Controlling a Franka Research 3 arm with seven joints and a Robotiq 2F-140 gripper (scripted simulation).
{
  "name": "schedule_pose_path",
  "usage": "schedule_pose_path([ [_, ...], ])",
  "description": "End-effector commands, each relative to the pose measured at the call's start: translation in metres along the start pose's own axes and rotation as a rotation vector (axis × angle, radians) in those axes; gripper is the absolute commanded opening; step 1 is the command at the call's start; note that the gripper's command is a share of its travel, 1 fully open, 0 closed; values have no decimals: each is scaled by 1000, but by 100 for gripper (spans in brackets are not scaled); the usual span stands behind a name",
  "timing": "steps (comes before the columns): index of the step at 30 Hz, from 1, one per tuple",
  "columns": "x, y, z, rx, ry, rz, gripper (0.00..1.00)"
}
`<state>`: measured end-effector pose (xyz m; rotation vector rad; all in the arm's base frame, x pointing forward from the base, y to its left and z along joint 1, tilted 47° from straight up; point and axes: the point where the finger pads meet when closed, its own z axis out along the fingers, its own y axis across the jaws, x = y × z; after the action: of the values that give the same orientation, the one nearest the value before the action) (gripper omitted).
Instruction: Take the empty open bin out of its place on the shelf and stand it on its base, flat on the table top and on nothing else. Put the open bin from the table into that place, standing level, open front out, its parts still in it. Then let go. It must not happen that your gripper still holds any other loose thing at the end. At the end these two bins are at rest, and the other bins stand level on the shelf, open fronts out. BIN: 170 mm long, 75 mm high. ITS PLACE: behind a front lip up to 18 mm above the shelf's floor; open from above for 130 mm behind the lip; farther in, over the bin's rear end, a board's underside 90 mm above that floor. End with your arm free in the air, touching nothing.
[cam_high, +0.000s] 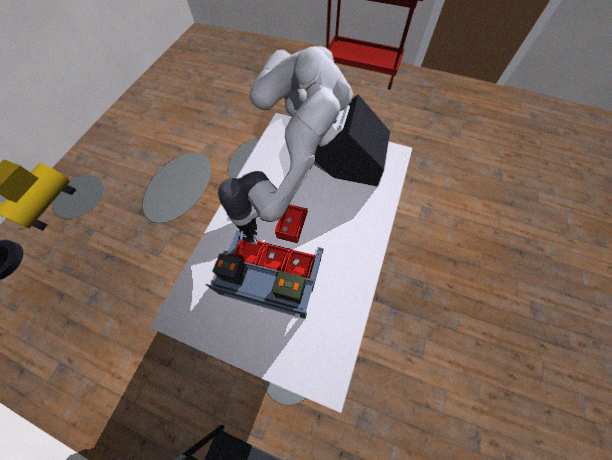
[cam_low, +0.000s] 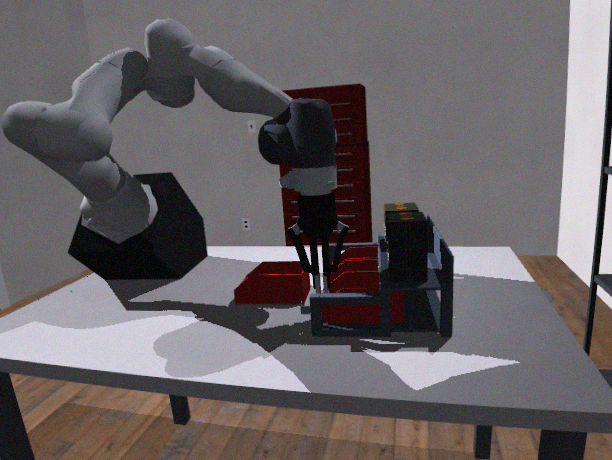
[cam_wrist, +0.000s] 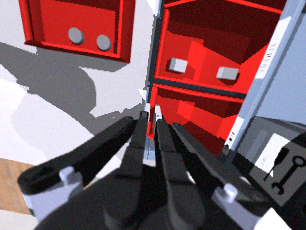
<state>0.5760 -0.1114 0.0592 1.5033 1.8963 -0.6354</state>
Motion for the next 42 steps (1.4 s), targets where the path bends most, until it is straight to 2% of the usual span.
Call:
schedule_pose_path([
  [1,0,-1,-3,3,1,1,0],
  [42,0,-1,-10,3,1,1,0],
])
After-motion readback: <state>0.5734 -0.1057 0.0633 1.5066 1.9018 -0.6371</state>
